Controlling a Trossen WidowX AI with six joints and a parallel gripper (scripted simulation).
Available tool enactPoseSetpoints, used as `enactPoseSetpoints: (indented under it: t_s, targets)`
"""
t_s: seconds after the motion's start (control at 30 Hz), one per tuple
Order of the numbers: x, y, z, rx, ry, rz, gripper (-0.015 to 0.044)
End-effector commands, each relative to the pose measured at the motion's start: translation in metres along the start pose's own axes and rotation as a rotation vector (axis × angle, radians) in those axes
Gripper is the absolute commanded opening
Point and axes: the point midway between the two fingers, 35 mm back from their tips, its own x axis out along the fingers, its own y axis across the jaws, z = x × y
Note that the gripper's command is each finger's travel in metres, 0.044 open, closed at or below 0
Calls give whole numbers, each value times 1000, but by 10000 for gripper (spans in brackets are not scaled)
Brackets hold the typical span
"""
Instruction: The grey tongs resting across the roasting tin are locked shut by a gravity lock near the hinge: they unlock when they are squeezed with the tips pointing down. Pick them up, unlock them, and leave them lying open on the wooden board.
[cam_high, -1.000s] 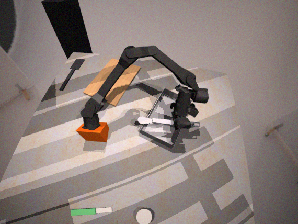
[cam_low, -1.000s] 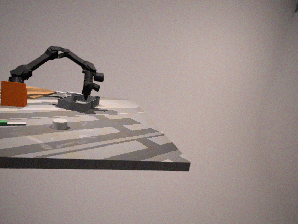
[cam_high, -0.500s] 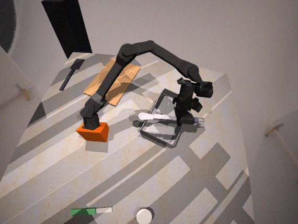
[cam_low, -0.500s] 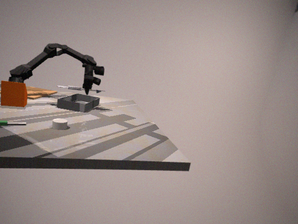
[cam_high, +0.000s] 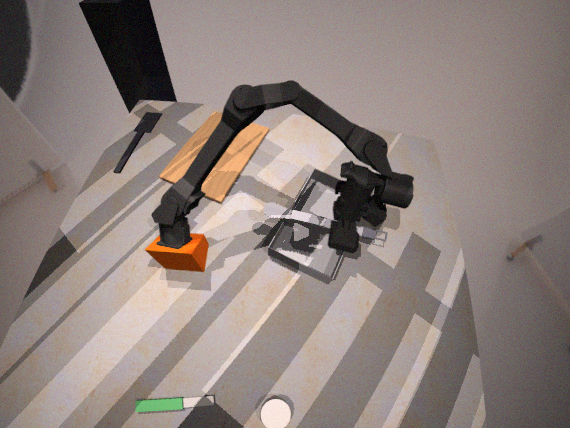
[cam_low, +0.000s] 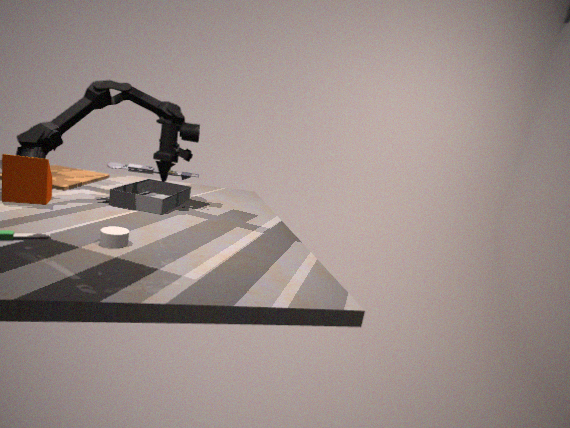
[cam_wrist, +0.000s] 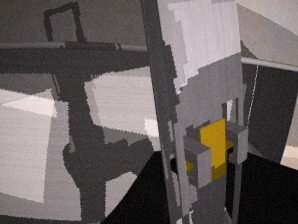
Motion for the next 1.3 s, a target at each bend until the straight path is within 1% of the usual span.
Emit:
enactPoseSetpoints:
  t_s: [0.0, 0.33, 0.43, 0.8, 1.27]
  targets:
    - [-3, 2, -2, 64, 11, 116, -150]
    - [-3, 2, -2, 74, 12, 135, -150]
    - [-4, 9, -4, 38, 7, 122, -150]
    - [-15, 82, -38, -242, -11, 106, -150]
    - [-30, 165, -107, -622, -35, 113, -150]
